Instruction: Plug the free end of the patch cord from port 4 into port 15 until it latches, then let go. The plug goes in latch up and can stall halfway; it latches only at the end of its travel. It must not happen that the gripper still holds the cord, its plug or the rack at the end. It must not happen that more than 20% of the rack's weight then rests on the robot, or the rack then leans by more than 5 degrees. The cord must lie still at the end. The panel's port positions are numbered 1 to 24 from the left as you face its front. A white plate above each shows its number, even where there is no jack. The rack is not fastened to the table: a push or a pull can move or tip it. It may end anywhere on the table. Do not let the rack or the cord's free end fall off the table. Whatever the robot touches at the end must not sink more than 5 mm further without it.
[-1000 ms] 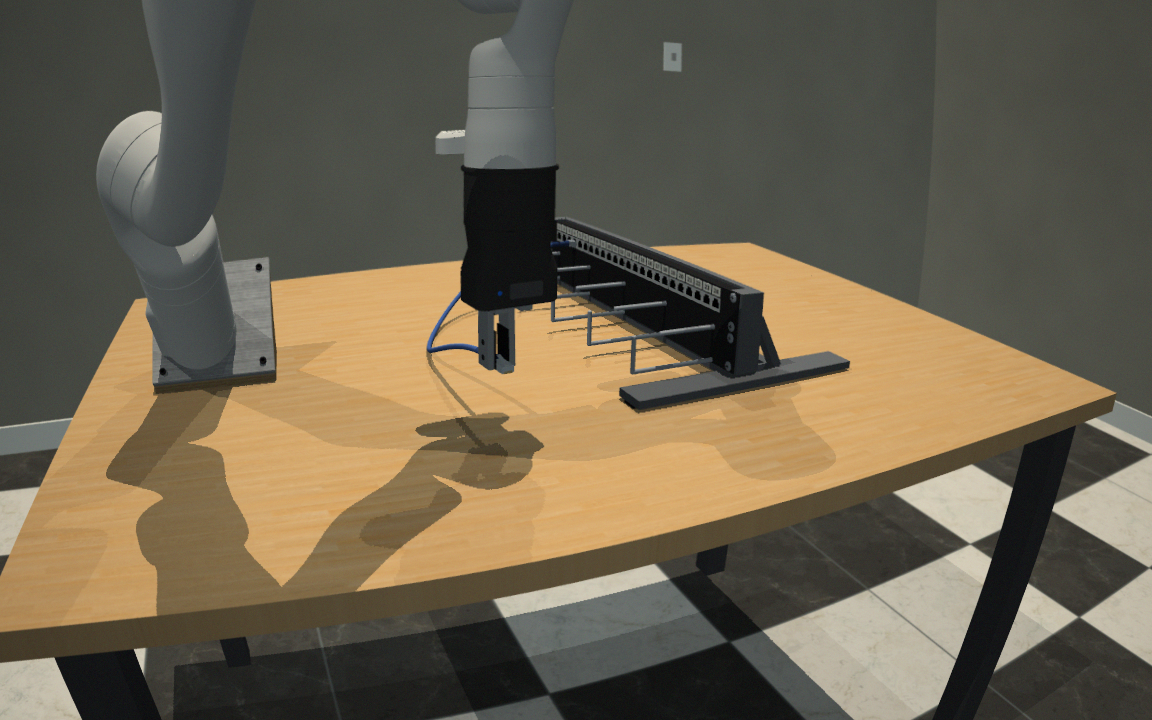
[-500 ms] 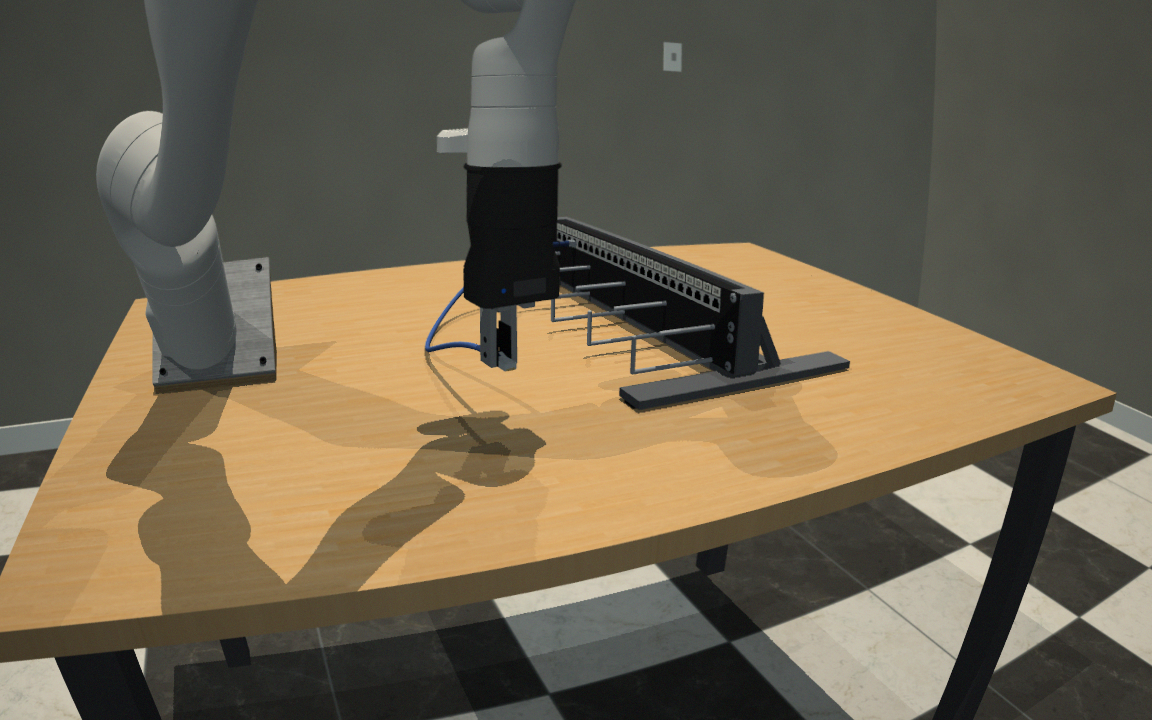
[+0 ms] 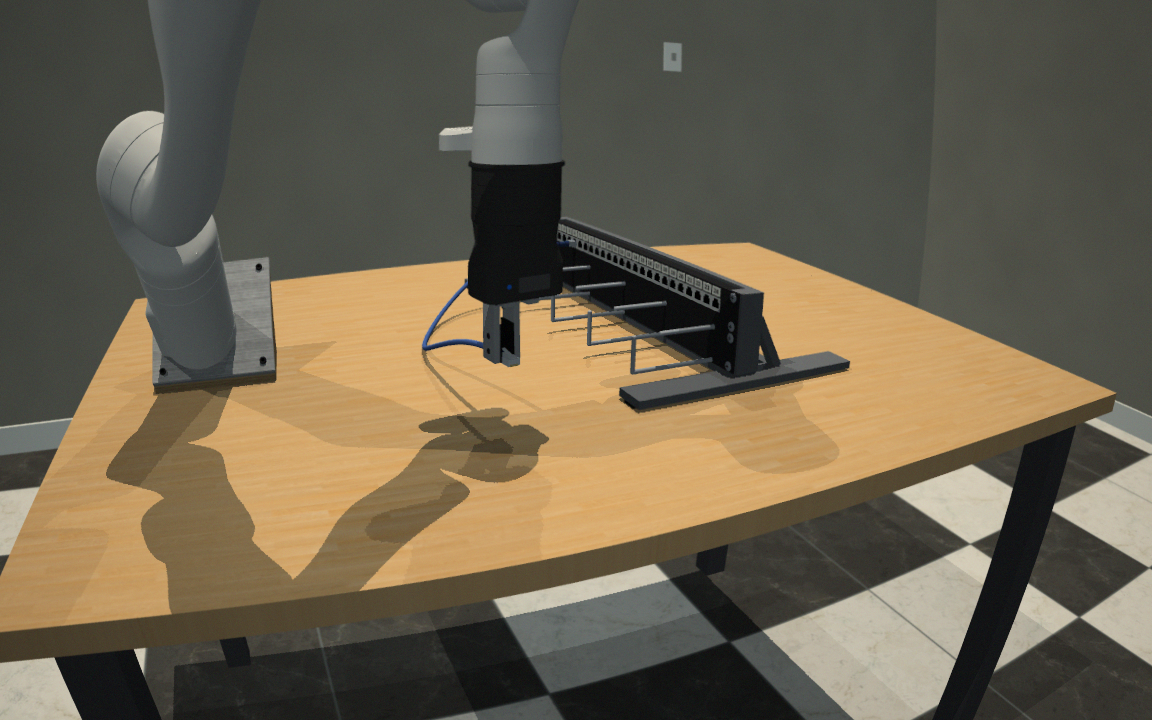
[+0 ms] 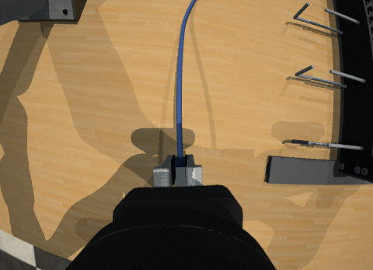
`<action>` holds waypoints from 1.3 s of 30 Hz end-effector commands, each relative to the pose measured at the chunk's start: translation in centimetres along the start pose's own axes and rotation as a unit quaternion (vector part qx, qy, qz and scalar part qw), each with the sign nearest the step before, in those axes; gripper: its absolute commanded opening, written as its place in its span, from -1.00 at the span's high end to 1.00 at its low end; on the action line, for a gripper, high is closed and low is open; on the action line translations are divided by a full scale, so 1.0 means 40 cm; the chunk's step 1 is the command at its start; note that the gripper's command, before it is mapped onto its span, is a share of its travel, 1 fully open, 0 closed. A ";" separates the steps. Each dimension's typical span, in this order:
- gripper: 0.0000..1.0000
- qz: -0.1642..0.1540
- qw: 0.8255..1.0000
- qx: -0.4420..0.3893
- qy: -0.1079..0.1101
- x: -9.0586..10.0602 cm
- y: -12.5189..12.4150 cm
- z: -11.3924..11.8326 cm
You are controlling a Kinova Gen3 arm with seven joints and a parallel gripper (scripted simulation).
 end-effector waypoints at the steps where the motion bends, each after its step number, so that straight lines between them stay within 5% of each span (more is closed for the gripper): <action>1: 1.00 -0.001 1.000 0.004 0.000 0.001 -0.002 0.005; 39: 1.00 0.000 0.995 0.096 0.000 0.014 -0.049 0.075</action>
Point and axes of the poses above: the point where the finger pads meet when closed, its own x axis back along the fingers, its own z axis across the jaws, y = z × x, the point moved 6 cm from there along x, back along the fingers, and after that the axes turned 7 degrees about x, right-handed, at the moved point
